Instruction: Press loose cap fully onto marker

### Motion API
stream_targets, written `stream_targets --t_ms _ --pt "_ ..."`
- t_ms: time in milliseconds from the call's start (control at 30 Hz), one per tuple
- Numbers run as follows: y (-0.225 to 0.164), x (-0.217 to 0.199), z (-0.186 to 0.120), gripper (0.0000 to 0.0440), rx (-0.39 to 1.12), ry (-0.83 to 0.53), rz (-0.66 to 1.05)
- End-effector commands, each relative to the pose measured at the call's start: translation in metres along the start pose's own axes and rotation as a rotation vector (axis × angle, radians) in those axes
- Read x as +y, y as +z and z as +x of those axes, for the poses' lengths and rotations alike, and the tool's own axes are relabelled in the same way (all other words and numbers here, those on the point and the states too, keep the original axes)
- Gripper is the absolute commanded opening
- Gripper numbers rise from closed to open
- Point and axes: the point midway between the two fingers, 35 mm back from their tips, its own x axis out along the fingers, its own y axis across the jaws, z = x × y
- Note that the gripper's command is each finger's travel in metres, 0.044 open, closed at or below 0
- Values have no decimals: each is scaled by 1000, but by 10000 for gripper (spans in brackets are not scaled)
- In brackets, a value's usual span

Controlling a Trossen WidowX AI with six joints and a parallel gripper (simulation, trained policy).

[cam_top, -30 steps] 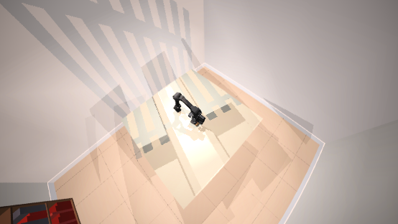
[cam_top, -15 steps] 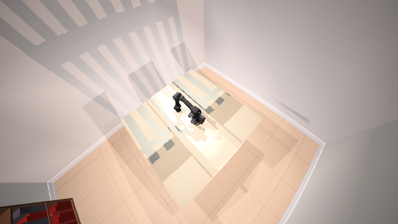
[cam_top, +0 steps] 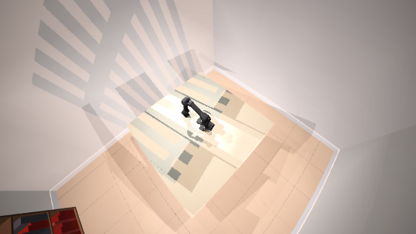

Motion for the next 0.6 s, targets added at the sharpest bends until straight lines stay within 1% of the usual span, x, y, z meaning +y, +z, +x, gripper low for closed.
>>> stream_targets --t_ms 0,100,333,567 --pt "-1 -12 6 207 12 -45 -7" --pt "-3 -15 5 261 19 -49 -12" --pt "-5 -17 1 438 22 -21 -23" --pt "-5 -13 -15 440 14 45 -22"
